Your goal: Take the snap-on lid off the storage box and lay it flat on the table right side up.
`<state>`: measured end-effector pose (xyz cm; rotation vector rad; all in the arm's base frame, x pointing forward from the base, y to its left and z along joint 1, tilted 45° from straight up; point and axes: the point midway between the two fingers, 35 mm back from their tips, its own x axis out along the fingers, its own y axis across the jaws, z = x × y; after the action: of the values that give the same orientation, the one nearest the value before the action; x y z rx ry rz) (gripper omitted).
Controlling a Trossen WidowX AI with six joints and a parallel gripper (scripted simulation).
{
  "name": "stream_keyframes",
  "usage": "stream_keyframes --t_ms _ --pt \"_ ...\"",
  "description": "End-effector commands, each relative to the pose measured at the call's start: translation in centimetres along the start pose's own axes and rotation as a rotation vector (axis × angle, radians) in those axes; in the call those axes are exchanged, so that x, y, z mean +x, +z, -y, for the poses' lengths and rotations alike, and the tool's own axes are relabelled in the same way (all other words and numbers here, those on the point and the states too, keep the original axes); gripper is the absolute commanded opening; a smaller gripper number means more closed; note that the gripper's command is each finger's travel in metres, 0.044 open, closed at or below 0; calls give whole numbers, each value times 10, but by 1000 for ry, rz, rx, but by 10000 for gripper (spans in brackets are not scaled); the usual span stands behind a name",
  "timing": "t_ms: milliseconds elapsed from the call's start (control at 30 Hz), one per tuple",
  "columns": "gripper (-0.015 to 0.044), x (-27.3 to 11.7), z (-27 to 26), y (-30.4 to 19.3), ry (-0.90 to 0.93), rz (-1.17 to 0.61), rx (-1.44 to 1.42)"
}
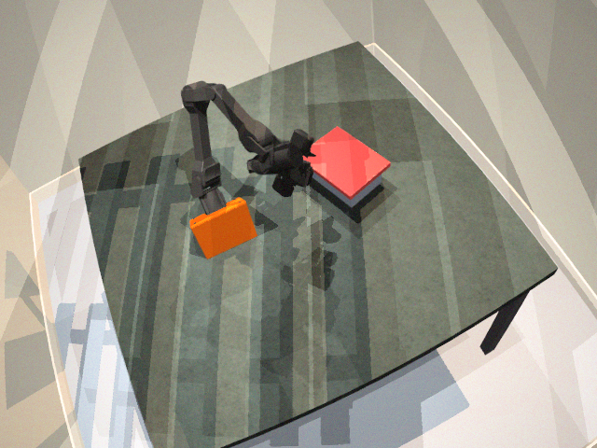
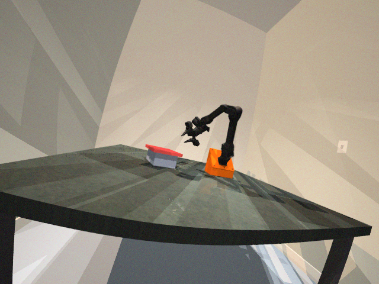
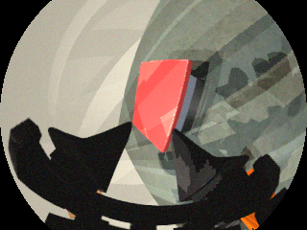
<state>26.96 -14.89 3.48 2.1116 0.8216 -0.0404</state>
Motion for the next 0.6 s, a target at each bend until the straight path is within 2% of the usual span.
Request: stream_keyframes --t_ms 0,100,567 --pt "235 23 30 -1 -4 -13 27" --pt "235 36 45 -6 0 -17 28" --pt "235 38 47 -6 -2 -16 27"
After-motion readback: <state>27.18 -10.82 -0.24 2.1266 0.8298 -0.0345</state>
